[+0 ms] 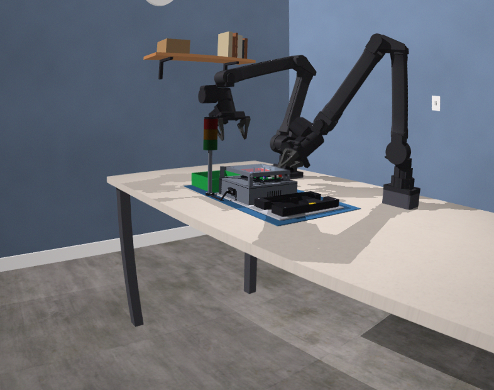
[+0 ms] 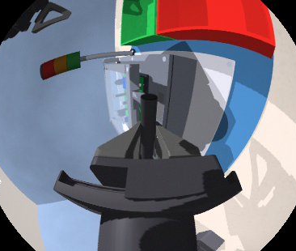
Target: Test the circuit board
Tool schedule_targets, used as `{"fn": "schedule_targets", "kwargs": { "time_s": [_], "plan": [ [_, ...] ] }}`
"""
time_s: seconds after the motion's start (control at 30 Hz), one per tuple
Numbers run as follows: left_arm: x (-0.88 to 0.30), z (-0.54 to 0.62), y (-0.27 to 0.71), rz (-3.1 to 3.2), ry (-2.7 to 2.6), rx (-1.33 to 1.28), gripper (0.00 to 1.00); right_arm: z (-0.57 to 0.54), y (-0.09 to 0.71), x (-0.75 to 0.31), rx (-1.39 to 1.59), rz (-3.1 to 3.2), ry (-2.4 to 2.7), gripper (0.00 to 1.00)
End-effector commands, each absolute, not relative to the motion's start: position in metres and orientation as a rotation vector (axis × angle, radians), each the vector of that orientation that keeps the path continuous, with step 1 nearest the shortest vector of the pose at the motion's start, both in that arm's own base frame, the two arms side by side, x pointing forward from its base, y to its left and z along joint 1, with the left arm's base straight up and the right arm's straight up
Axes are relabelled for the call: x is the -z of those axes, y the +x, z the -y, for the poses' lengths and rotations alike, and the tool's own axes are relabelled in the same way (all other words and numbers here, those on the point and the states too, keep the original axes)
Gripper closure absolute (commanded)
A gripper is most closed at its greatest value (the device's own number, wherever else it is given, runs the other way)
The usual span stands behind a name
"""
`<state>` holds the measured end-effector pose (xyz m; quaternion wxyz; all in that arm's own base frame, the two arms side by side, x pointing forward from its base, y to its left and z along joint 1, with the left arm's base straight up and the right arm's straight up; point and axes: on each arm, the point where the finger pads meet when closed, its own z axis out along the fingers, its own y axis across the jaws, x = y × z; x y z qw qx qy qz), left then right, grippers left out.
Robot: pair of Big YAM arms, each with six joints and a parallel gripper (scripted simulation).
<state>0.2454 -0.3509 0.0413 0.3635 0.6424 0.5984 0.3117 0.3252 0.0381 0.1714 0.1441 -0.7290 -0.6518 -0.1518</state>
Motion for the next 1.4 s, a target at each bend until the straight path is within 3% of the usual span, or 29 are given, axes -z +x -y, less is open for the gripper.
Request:
{"fn": "schedule_targets", "kwargs": {
  "time_s": [0.0,1.27,1.33,1.37],
  "plan": [
    [0.021,0.358,0.261,-1.584,1.686,-0.792,0.91,-0.036,0.336,-0.182,0.464,1.875,-2.122,0.00],
    [-0.042,0.353,0.247,-1.518,1.595,-0.831,0.91,-0.036,0.336,-0.182,0.464,1.875,-2.122,0.00],
    [-0.042,0.353,0.247,-1.518,1.595,-0.831,0.68,-0.036,0.336,-0.182,0.464,1.875,-2.122,0.00],
    [-0.042,0.353,0.247,-1.518,1.595,-0.831,0.62,-0.036,0.336,-0.182,0.464,1.875,-2.122,0.00]
  ]
}}
